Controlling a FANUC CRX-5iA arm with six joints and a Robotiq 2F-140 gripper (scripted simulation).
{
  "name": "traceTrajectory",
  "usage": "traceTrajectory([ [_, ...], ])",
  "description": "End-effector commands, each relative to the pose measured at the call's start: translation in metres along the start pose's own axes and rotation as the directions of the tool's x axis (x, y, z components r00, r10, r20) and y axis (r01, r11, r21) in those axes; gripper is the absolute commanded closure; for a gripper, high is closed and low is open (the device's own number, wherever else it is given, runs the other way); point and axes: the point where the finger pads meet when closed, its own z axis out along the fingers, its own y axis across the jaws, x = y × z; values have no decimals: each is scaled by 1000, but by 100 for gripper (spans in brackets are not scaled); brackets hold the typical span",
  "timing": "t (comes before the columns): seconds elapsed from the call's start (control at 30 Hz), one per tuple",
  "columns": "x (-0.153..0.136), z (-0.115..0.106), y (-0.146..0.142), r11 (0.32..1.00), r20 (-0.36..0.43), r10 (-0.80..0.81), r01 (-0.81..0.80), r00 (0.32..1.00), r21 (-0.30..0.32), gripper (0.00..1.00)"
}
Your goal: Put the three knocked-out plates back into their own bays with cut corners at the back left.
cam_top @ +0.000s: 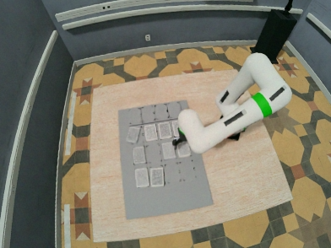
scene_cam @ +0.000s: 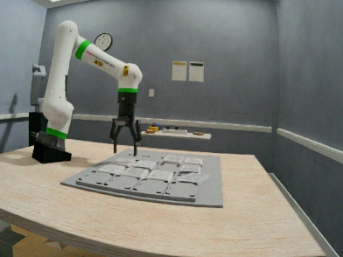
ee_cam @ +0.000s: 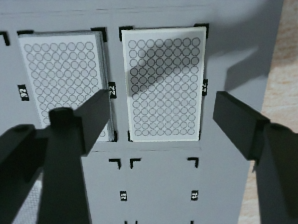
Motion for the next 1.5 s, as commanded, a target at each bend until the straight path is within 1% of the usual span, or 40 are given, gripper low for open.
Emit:
traceTrajectory([
  [0.0,-12,0,-14,998,-2,65,-65,998,2,30],
  [0.07,-18,0,-20,998,-2,65,-65,998,2,30],
  [0.13,-18,0,-20,998,-2,65,-65,998,2,30],
  [0.63,-58,0,-64,998,-2,65,-65,998,2,30],
  [0.7,-58,0,-64,998,-2,65,-65,998,2,30],
  [1.2,-98,0,-109,998,-2,65,-65,998,2,30],
  [1.27,-98,0,-109,998,-2,65,-65,998,2,30],
  [1.47,-114,-1,-127,998,-2,65,-65,998,2,30],
])
